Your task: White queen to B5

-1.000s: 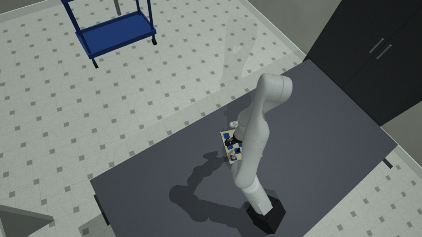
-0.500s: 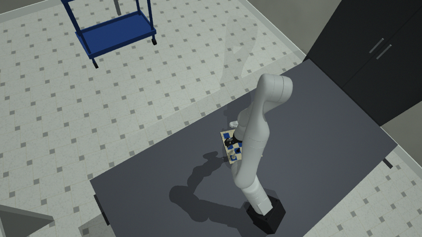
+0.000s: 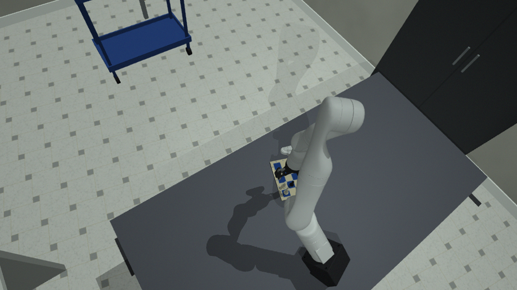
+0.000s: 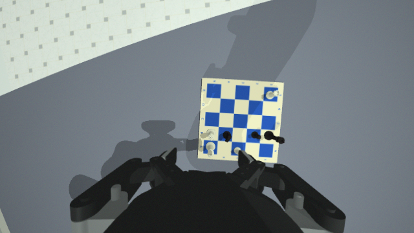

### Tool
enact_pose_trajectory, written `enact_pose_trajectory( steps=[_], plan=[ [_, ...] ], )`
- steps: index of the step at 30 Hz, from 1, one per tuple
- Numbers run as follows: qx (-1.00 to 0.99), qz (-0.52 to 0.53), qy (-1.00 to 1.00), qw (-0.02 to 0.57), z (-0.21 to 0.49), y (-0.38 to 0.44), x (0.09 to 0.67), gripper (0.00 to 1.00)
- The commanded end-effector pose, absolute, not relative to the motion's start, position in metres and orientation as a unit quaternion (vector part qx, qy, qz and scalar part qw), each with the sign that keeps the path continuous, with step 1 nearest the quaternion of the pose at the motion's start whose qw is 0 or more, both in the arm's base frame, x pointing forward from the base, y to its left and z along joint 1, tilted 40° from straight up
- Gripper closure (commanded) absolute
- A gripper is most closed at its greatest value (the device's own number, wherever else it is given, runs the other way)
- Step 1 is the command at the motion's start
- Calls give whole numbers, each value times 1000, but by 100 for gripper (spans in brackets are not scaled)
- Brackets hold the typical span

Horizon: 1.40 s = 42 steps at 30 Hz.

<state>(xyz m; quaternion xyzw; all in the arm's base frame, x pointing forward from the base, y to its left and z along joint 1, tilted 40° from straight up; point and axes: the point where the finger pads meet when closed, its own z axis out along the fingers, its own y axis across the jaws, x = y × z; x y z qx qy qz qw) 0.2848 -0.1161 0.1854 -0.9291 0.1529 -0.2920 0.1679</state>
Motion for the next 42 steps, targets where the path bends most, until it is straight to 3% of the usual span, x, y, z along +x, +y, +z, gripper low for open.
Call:
enact_pose_trajectory(
  steps=[1, 42],
  plan=[
    [-926, -297, 166, 164, 194, -127, 277, 0],
    [-926, -297, 166, 164, 216, -132, 260, 0]
  ],
)
